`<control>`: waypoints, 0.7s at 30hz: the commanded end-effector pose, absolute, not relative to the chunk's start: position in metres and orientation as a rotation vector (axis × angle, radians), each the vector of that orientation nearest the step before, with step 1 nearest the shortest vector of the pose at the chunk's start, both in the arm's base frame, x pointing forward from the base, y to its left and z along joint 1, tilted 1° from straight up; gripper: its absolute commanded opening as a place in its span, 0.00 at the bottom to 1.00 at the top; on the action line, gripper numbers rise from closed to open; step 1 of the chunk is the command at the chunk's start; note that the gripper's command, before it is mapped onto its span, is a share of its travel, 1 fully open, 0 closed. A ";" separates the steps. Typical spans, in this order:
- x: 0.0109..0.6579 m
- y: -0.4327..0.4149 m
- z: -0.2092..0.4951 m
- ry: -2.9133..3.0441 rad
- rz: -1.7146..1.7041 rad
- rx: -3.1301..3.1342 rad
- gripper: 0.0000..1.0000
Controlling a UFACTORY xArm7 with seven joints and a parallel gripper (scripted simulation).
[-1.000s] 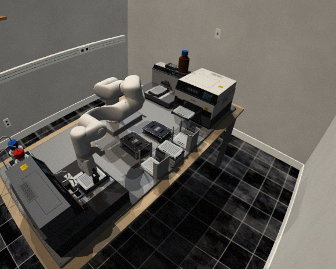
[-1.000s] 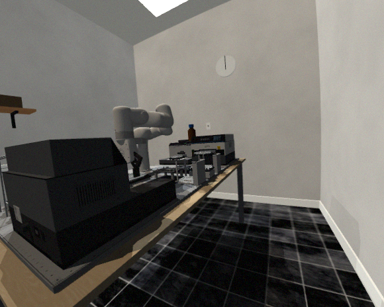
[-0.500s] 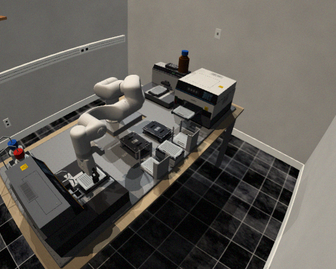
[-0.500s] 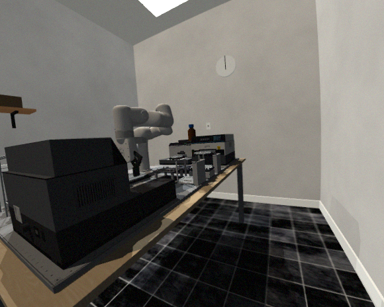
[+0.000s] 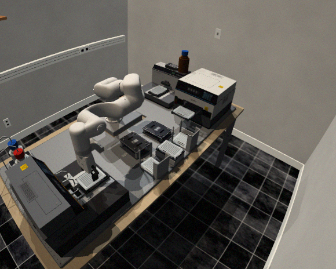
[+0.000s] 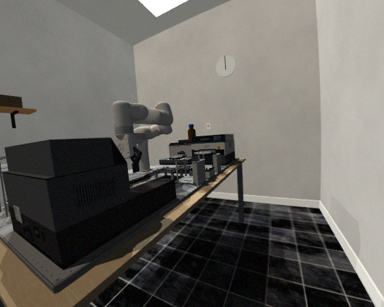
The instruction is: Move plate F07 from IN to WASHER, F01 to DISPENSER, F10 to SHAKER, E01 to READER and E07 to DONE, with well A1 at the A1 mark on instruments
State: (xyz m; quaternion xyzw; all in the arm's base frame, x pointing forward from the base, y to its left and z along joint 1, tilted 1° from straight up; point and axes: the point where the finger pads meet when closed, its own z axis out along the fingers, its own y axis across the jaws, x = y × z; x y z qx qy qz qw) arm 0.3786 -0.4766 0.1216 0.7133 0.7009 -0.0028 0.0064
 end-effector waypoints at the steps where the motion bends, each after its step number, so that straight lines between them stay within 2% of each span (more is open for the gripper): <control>1: 0.379 -0.477 0.130 2.190 -0.011 2.229 1.00; 21: 0.379 -0.477 0.152 2.190 -0.011 2.229 1.00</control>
